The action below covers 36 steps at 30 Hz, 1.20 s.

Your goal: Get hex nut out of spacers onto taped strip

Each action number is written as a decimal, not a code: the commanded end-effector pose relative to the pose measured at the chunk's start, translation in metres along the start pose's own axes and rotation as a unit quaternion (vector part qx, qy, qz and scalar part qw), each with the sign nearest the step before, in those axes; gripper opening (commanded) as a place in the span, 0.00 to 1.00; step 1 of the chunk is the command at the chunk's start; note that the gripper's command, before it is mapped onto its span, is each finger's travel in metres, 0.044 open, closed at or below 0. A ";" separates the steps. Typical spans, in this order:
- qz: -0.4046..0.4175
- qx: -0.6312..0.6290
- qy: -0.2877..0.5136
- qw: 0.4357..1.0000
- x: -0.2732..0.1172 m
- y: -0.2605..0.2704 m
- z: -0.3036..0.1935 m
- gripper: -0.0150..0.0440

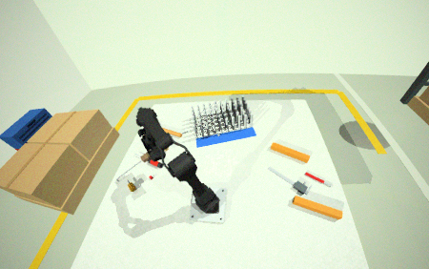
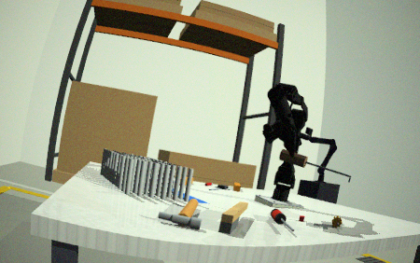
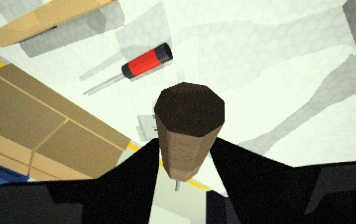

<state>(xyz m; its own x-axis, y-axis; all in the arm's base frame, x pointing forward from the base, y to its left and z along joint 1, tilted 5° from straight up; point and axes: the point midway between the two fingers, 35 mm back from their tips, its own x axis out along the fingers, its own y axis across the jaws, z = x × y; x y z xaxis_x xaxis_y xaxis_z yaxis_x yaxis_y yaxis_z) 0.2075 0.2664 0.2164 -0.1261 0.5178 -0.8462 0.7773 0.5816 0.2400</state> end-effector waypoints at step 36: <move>-0.186 -0.390 0.190 0.882 0.079 -0.059 -0.188 0.25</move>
<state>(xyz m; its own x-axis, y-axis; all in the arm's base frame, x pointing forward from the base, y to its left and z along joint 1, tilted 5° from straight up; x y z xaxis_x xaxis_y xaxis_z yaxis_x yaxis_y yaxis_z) 0.0369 0.3898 0.2232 -0.5909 0.2810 -0.7562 0.0013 0.9377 0.3474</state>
